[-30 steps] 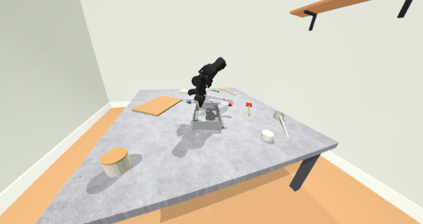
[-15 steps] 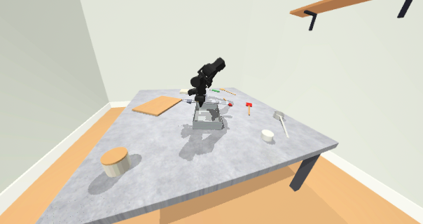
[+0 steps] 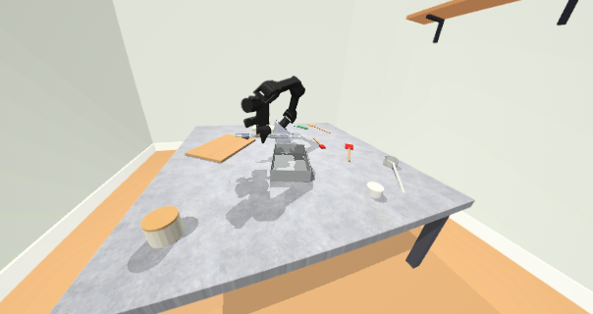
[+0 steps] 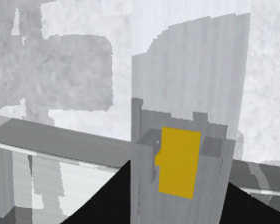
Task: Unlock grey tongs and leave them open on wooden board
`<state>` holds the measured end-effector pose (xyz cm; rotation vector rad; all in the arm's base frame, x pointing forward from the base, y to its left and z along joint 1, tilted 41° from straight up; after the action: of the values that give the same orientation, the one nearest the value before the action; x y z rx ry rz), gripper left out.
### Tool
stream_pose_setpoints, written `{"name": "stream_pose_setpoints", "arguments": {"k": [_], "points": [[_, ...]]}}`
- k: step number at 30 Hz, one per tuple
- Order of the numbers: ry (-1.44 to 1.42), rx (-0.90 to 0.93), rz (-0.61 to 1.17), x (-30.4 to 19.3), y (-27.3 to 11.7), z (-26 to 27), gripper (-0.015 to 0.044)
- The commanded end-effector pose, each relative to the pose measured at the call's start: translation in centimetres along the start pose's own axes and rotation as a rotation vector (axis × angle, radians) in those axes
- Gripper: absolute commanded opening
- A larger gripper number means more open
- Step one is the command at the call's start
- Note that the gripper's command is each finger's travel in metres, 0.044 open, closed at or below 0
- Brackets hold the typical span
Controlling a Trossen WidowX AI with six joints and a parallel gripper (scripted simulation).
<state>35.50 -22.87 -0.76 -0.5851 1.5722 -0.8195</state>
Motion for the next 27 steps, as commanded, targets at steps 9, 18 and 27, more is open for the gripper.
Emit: {"name": "stream_pose_setpoints", "arguments": {"k": [9, 18, 27], "points": [[-0.221, -0.009, -0.007, 7.2, -1.8, -3.2, -0.015], [-0.392, -0.013, 0.007, 12.1, -2.8, -6.5, -0.015], [-0.425, -0.014, 0.006, 13.0, -3.0, -7.3, -0.015]]}}
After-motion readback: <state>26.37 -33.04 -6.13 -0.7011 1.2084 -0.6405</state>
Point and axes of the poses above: the point midway between the two fingers, 35 mm back from their tips, its own y axis out along the fingers, its own z axis across the jaws, x = y × z, the point moved 6 cm from there along -y, back along the fingers, and after that the axes turned 5 degrees about y, right-handed, at the moved point
